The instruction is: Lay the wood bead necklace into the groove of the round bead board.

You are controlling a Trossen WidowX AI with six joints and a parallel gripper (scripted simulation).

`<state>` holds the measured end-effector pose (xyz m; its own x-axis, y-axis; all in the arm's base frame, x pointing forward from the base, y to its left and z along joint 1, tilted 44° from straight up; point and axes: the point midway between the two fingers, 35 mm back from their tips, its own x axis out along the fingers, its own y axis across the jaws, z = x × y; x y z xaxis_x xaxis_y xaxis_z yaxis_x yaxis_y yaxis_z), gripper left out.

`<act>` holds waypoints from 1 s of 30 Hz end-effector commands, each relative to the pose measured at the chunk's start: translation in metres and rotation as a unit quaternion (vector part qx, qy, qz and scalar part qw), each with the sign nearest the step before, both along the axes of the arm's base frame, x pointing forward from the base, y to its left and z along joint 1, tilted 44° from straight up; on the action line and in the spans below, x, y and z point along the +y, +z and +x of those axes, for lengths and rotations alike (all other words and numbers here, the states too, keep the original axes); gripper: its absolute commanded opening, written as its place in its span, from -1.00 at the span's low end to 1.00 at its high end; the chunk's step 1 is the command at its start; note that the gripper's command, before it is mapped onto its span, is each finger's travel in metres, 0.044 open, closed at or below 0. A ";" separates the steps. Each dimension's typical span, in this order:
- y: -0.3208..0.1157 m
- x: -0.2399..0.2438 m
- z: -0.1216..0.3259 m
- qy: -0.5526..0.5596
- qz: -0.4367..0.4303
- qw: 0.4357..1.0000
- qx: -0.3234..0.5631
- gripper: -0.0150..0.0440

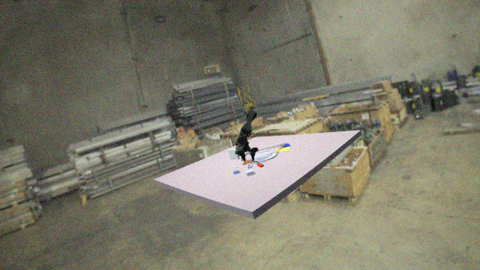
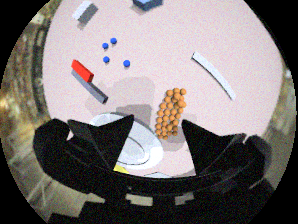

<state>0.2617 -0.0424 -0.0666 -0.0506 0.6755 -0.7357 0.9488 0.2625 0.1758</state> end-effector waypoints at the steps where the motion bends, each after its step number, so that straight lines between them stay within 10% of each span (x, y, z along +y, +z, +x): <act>1: -0.004 0.007 -0.002 0.007 0.004 1.000 0.006 0.80; 11: 0.000 0.000 0.000 0.000 0.000 1.000 0.000 -0.09; 30: 0.000 0.000 0.000 0.000 0.000 1.000 0.000 -0.49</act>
<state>0.2620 -0.0426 -0.0666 -0.0487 0.6757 -0.7356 0.9495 0.2598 0.1758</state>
